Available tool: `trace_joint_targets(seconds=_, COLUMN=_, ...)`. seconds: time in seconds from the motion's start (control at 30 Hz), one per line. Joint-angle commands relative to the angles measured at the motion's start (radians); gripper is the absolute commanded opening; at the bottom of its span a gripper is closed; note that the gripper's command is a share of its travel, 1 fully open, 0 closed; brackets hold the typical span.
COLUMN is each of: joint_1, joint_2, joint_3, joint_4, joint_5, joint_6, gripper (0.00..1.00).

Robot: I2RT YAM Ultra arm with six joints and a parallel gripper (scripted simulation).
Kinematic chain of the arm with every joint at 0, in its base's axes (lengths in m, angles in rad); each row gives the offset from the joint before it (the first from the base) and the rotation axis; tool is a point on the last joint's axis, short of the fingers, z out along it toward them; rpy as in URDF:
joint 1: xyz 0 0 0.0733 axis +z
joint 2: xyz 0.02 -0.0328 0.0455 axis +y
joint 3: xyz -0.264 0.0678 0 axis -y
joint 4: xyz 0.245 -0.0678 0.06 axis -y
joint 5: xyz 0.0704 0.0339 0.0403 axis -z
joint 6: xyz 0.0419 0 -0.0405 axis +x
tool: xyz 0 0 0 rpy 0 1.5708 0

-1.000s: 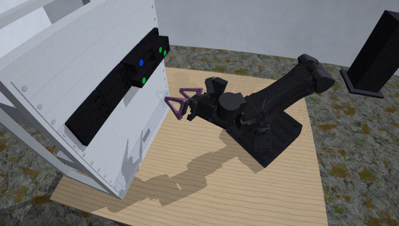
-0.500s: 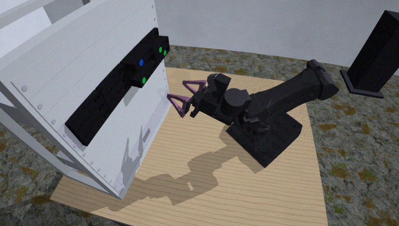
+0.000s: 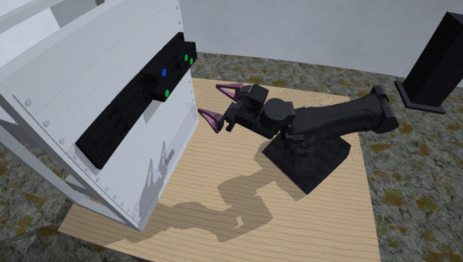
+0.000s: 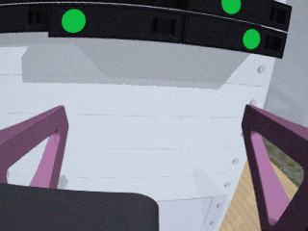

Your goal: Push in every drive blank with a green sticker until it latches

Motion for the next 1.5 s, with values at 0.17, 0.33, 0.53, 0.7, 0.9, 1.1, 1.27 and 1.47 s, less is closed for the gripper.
trace_joint_targets(seconds=0.17, joint_1=-0.169, joint_2=-0.063, joint_3=0.067, joint_4=-0.149, joint_5=-0.207, joint_6=-0.131, gripper=1.0)
trace_joint_targets(seconds=0.33, joint_1=-0.269, joint_2=-0.078, joint_3=0.082, joint_4=-0.197, joint_5=-0.31, joint_6=-0.17, gripper=1.0)
trace_joint_targets(seconds=0.53, joint_1=-0.441, joint_2=-0.069, joint_3=0.101, joint_4=-0.244, joint_5=-0.471, joint_6=-0.246, gripper=1.0)
trace_joint_targets(seconds=0.7, joint_1=-0.596, joint_2=-0.061, joint_3=0.111, joint_4=-0.24, joint_5=-0.63, joint_6=-0.27, gripper=1.0)
trace_joint_targets(seconds=0.9, joint_1=-0.759, joint_2=-0.057, joint_3=0.118, joint_4=-0.238, joint_5=-0.797, joint_6=-0.285, gripper=1.0)
trace_joint_targets(seconds=1.1, joint_1=-0.956, joint_2=-0.049, joint_3=0.114, joint_4=-0.216, joint_5=-0.984, joint_6=-0.334, gripper=1.0)
trace_joint_targets(seconds=1.27, joint_1=-1.138, joint_2=-0.035, joint_3=0.082, joint_4=-0.164, joint_5=-1.163, joint_6=-0.331, gripper=1.0)
trace_joint_targets(seconds=1.47, joint_1=-1.295, joint_2=-0.009, joint_3=0.077, joint_4=-0.085, joint_5=-1.323, joint_6=-0.336, gripper=1.0)
